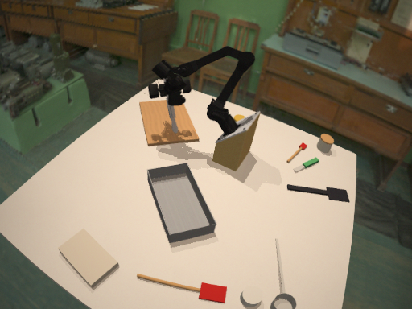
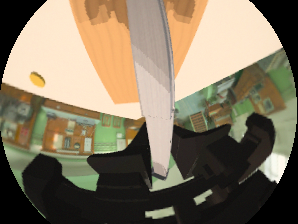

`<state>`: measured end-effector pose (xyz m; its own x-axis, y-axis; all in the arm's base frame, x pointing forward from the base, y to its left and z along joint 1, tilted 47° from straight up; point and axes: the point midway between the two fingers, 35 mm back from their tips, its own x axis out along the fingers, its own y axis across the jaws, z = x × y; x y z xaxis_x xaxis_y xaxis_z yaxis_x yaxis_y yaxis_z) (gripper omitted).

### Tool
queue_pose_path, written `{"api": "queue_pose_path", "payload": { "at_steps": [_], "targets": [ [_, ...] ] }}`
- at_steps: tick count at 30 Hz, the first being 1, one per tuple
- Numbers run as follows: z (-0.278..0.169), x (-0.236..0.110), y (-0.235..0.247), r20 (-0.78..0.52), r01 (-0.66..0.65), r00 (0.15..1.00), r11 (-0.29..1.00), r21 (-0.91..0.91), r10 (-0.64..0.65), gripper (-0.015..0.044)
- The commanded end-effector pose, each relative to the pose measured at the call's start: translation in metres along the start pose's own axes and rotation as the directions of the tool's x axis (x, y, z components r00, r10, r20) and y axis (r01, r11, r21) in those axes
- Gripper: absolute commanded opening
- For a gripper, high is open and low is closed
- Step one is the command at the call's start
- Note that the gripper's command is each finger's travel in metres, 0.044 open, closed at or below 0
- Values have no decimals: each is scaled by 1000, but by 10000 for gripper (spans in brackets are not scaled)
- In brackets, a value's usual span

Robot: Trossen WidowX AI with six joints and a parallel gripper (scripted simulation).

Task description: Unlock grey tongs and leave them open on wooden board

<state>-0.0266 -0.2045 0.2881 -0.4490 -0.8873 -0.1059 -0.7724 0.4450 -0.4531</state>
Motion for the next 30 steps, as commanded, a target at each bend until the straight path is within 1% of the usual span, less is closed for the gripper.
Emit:
{"api": "queue_pose_path", "payload": {
  "at_steps": [1,16,30],
  "targets": [
    [1,6,-5,45,8,999,999,-32,-7,-150],
    [15,29,-10,239,25,971,995,-101,0,-150],
    [29,48,-7,431,32,903,995,-93,11,-150]
  ]
}}
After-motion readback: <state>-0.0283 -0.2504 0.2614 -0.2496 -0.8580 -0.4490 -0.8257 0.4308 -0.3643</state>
